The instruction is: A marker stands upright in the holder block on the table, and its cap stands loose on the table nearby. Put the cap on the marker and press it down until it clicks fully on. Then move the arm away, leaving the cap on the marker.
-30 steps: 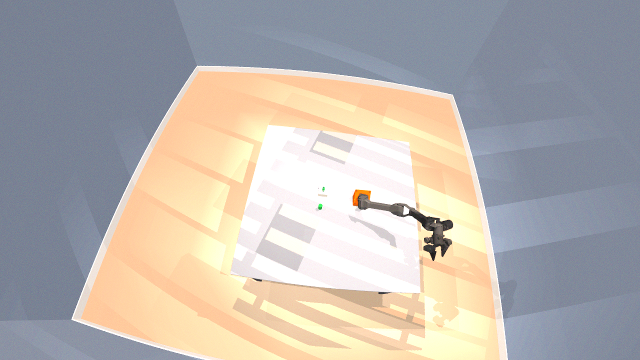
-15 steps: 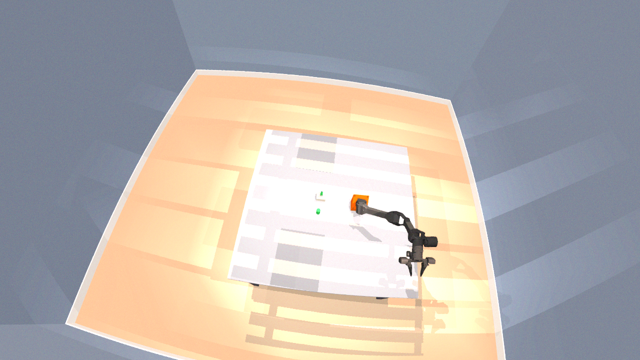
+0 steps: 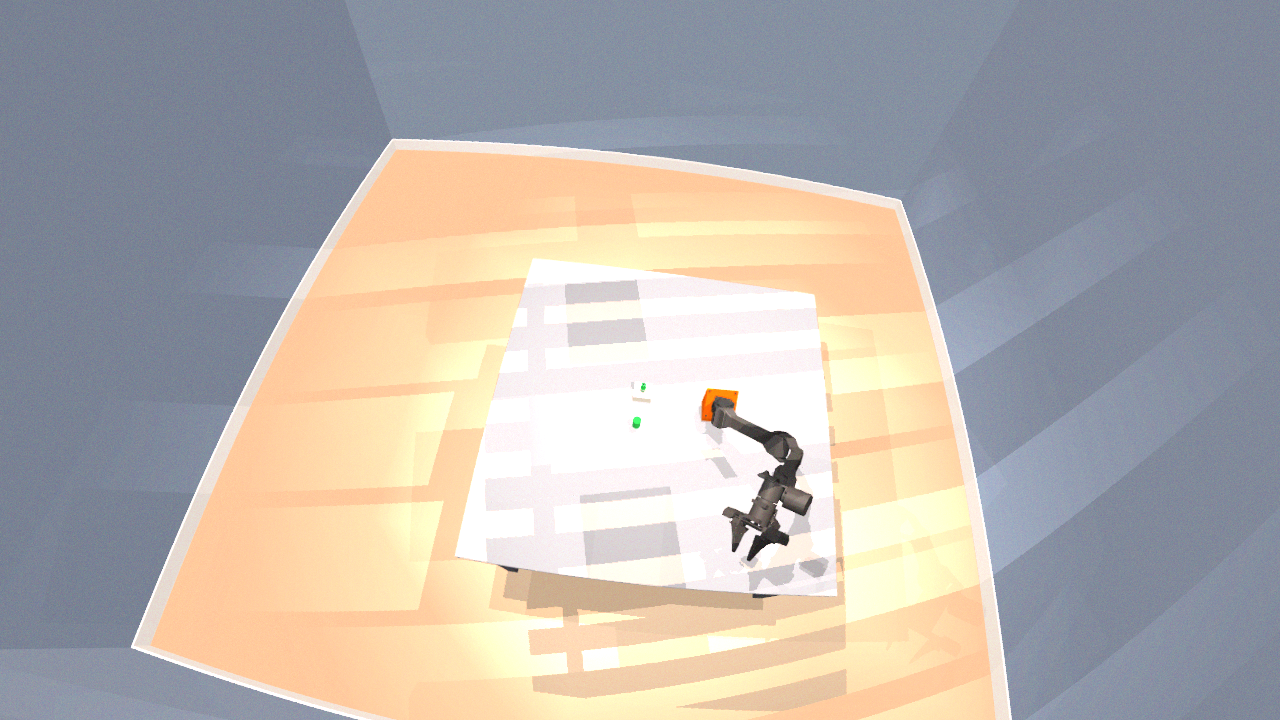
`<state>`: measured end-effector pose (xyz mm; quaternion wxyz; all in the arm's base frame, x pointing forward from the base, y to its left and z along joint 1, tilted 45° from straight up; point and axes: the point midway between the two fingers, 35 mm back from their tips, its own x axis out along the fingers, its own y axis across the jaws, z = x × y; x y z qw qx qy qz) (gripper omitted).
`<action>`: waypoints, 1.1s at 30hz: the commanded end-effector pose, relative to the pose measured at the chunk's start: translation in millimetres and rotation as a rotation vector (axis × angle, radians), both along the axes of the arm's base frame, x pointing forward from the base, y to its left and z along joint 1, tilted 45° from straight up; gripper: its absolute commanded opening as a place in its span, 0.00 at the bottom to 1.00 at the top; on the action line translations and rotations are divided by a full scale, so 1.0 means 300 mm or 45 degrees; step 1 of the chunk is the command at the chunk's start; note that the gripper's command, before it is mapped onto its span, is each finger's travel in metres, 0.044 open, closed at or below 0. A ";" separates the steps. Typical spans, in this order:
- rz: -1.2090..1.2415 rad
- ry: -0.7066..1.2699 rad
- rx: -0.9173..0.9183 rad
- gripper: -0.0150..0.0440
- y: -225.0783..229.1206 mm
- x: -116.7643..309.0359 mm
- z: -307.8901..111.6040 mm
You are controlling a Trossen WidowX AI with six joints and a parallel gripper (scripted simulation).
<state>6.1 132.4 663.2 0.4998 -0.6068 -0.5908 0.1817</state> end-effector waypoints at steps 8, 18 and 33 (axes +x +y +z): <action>-0.106 0.757 0.073 0.67 -0.004 0.529 -0.189; -0.263 1.372 0.142 0.67 -0.048 0.926 -0.500; -0.565 2.775 0.385 0.67 -0.219 1.199 -1.273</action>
